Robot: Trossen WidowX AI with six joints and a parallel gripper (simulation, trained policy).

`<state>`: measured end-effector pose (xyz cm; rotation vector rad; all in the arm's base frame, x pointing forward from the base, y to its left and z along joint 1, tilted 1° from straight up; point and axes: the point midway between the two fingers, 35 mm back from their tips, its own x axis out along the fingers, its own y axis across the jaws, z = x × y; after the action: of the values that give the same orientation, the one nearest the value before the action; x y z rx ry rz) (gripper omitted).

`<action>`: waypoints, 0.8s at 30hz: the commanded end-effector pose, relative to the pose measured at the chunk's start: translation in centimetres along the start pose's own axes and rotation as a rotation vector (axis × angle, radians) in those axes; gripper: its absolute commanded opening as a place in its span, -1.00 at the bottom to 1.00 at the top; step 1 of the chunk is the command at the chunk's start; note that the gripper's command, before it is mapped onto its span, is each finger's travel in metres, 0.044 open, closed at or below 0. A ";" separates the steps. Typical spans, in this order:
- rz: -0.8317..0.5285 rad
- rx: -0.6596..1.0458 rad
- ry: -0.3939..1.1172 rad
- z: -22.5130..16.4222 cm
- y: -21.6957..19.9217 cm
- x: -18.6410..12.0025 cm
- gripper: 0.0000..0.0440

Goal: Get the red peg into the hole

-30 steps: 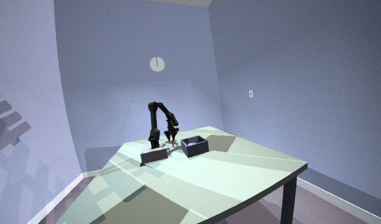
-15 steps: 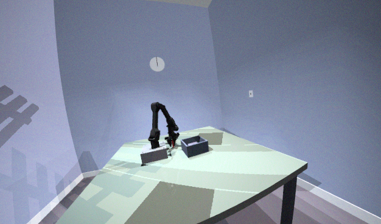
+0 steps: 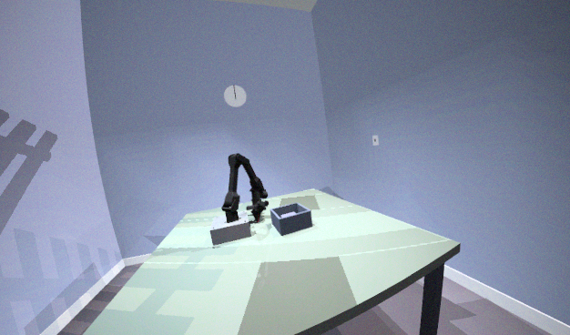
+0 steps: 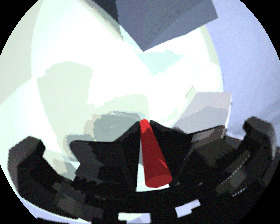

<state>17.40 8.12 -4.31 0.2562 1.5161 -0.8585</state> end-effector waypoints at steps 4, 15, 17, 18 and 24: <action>-0.010 0.000 -0.051 1.8 -0.3 -1.9 -1.00; -0.009 0.023 -0.120 5.1 -1.5 -6.3 -1.00; -0.004 0.035 -0.131 5.8 -1.7 -7.2 -1.00; -0.002 0.043 -0.137 6.2 -1.8 -7.7 -1.00; 0.009 0.108 -0.165 8.6 -2.6 -9.9 -1.00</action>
<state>23.09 4.89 5.11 0.2412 1.3504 -0.9156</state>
